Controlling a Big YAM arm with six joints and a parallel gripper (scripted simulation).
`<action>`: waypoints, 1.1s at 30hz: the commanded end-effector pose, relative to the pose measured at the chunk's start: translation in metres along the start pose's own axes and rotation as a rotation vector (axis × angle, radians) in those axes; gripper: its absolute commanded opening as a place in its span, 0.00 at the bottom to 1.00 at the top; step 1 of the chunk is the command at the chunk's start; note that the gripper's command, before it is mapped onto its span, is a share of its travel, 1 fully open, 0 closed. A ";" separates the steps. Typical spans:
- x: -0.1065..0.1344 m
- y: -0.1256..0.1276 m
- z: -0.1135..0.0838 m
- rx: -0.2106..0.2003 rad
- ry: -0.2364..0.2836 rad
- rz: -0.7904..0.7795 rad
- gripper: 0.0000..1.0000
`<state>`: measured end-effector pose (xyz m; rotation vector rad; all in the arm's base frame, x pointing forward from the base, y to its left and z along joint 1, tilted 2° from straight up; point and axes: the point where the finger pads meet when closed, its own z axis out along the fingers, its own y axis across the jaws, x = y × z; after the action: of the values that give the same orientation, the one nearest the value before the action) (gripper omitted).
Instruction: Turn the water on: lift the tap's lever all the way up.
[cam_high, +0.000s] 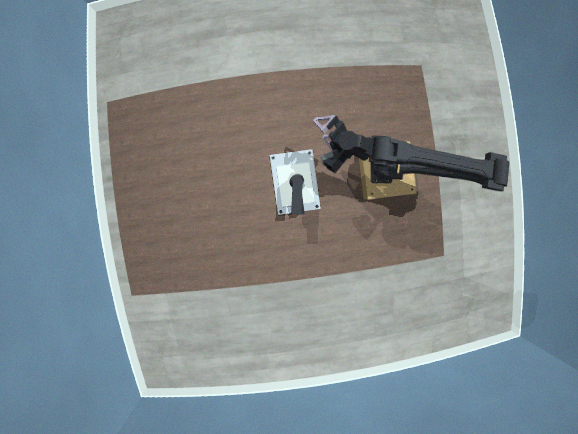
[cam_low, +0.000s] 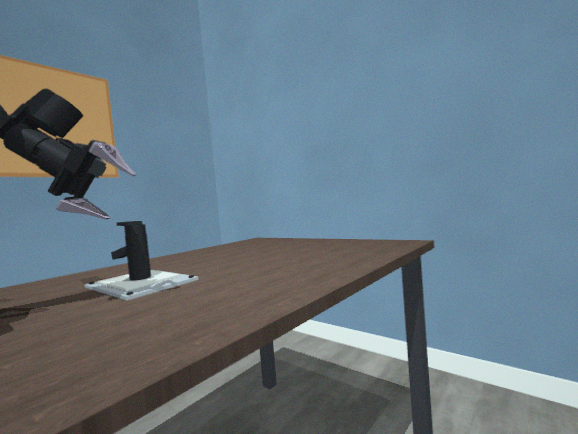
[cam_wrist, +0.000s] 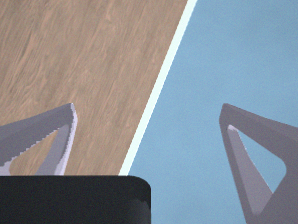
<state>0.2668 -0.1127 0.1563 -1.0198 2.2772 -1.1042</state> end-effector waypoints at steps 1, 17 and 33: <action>-0.001 -0.004 -0.001 0.007 -0.003 0.003 1.00; -0.122 -0.019 -0.026 -0.339 -0.192 -0.226 1.00; -0.264 0.050 -0.085 -0.853 -0.252 -0.595 1.00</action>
<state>0.3487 0.1206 0.1688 -2.0479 2.2721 -0.1360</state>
